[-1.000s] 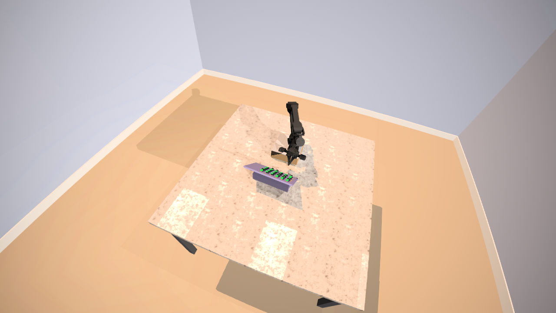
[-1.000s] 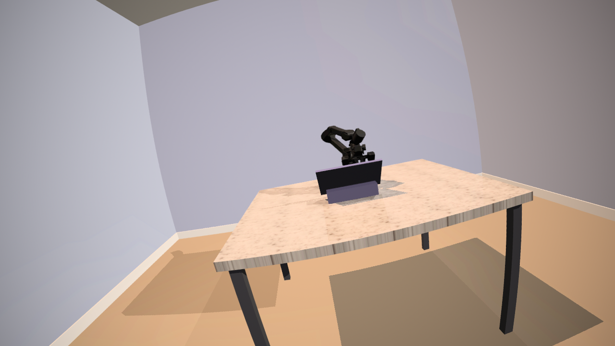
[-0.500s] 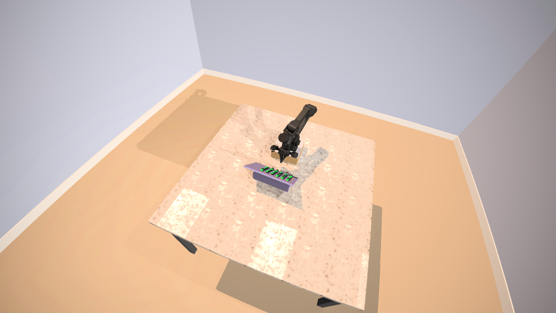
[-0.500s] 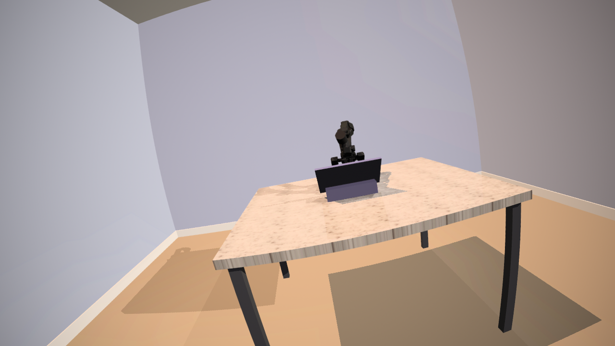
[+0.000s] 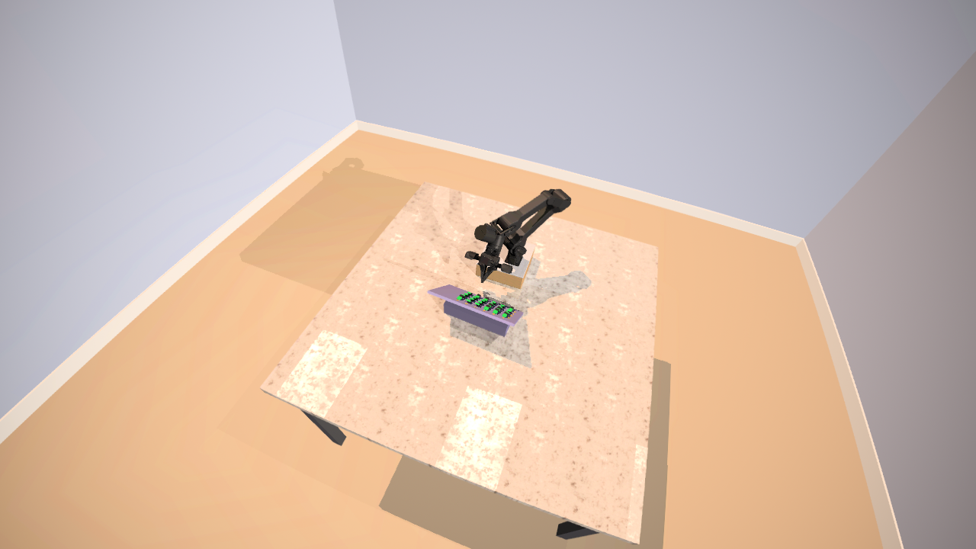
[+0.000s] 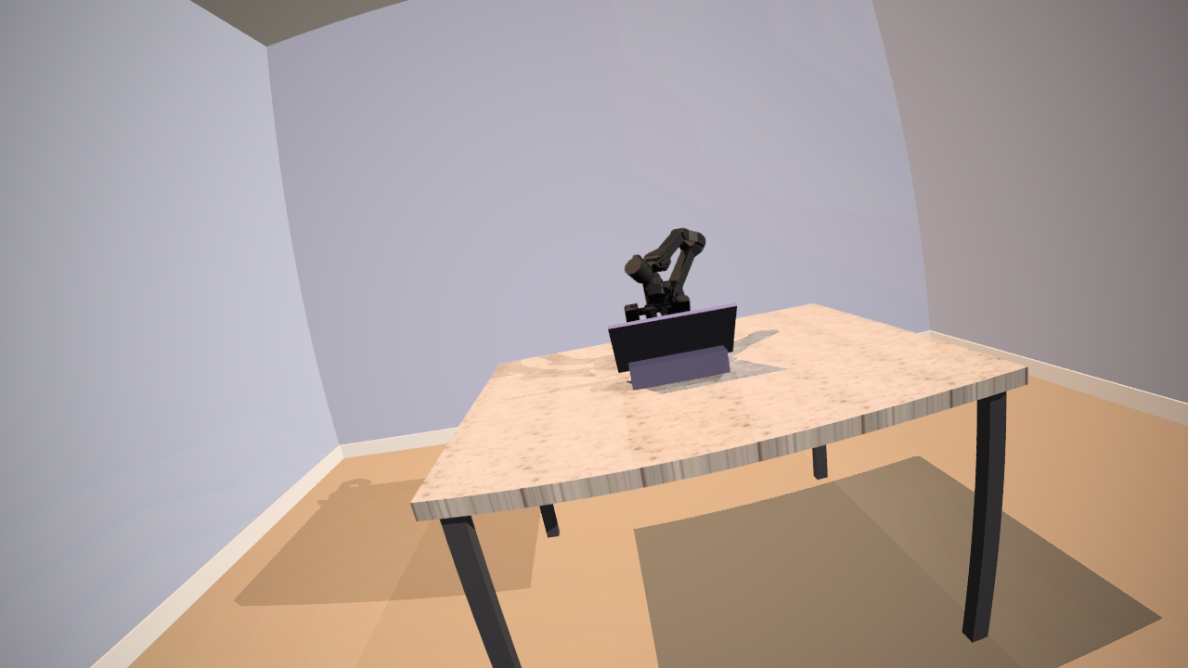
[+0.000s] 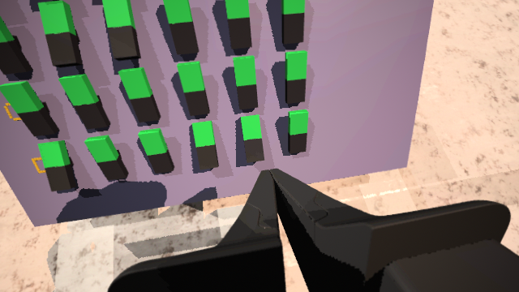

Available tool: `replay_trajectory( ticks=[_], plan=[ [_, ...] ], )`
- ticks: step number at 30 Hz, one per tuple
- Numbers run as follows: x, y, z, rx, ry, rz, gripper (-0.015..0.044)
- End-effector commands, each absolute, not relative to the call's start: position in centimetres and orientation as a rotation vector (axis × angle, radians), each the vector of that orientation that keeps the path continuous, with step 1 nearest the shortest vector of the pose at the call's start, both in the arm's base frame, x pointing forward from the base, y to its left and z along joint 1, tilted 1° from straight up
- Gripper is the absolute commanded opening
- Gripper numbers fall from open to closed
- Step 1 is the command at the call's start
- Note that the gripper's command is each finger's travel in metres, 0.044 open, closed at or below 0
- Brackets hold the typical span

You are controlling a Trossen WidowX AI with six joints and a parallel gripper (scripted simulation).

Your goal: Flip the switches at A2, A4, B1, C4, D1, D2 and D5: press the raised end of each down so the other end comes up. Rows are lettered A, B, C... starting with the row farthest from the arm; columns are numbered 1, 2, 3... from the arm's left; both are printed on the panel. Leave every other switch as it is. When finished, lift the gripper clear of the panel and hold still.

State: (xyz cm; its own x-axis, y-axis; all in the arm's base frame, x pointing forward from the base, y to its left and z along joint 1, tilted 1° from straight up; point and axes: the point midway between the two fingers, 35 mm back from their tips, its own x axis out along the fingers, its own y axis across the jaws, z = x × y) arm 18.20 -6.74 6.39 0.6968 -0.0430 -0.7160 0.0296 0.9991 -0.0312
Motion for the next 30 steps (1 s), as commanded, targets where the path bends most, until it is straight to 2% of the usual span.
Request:
replay_trajectory(
  ticks=[1,30],
  plan=[
    [19.3,-6.6,4.4,-0.008,0.795,-0.035,0.0],
    [21.1,-6.7,2.5,-0.007,0.792,-0.034,0.0]
  ],
)
